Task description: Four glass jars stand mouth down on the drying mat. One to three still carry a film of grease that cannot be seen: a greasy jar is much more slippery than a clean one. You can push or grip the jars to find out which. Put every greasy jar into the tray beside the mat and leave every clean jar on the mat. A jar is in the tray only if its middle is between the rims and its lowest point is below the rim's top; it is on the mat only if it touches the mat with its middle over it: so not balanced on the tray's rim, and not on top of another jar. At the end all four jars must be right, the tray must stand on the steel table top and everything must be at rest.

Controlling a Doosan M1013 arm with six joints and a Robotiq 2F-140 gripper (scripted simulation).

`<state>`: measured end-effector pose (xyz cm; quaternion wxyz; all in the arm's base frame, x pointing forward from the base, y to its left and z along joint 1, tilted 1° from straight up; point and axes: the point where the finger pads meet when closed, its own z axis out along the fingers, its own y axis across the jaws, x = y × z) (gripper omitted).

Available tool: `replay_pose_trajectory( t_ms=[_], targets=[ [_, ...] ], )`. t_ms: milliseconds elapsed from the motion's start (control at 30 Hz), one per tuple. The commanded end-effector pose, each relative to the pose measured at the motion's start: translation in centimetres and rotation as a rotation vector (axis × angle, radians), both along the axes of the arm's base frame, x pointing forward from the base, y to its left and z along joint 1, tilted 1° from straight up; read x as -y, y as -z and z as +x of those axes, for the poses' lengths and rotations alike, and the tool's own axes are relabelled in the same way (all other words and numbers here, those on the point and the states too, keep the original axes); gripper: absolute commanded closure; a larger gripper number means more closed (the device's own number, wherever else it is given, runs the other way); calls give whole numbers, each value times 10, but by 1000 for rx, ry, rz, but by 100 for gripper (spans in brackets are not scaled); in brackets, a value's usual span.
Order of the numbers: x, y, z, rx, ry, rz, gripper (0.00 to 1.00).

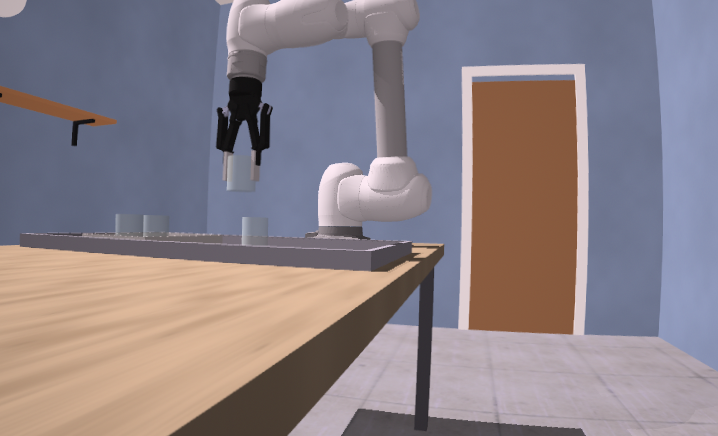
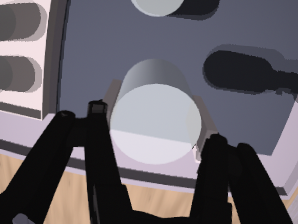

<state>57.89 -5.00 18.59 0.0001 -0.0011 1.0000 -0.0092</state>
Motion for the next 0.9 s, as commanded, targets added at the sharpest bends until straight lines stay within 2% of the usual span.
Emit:
replay_pose_trajectory(
  t_ms=[0, 867],
  targets=[
    [13, 1, -9, 1, -6, 2, 100],
    [85, 0, -42, 1, -6, 2, 100]
  ],
)
